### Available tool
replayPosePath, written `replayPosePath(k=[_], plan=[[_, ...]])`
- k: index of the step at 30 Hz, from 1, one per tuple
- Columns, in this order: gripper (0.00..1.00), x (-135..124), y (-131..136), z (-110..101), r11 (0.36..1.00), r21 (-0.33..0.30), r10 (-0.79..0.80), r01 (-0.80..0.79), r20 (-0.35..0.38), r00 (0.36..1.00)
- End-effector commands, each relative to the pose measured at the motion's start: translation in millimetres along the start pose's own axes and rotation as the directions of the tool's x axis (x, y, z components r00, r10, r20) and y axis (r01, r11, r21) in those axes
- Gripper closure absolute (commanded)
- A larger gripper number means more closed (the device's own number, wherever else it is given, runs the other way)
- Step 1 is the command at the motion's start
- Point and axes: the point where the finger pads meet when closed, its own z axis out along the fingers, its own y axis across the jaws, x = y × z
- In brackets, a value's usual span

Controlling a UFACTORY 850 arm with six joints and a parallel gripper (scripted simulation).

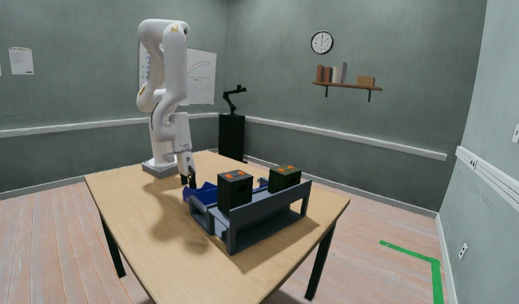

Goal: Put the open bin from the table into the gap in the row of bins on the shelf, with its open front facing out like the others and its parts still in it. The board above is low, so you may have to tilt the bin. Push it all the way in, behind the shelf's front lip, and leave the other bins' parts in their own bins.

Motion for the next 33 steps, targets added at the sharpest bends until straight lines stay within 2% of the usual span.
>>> replayPosePath(k=[1, 2, 14, 19, 33], plan=[[0.00, -1, -2, -2, 1.000, 0.011, -0.005, 0.005, -0.064, 0.998], [0.00, -2, -2, -3, 1.000, 0.014, -0.006, 0.007, -0.082, 0.997], [0.00, -2, -2, -3, 1.000, 0.014, -0.006, 0.007, -0.082, 0.997], [0.00, 0, -2, 7, 1.000, 0.014, -0.006, 0.007, -0.082, 0.997], [0.00, 0, -2, 11, 1.000, 0.015, -0.006, 0.007, -0.082, 0.997]])
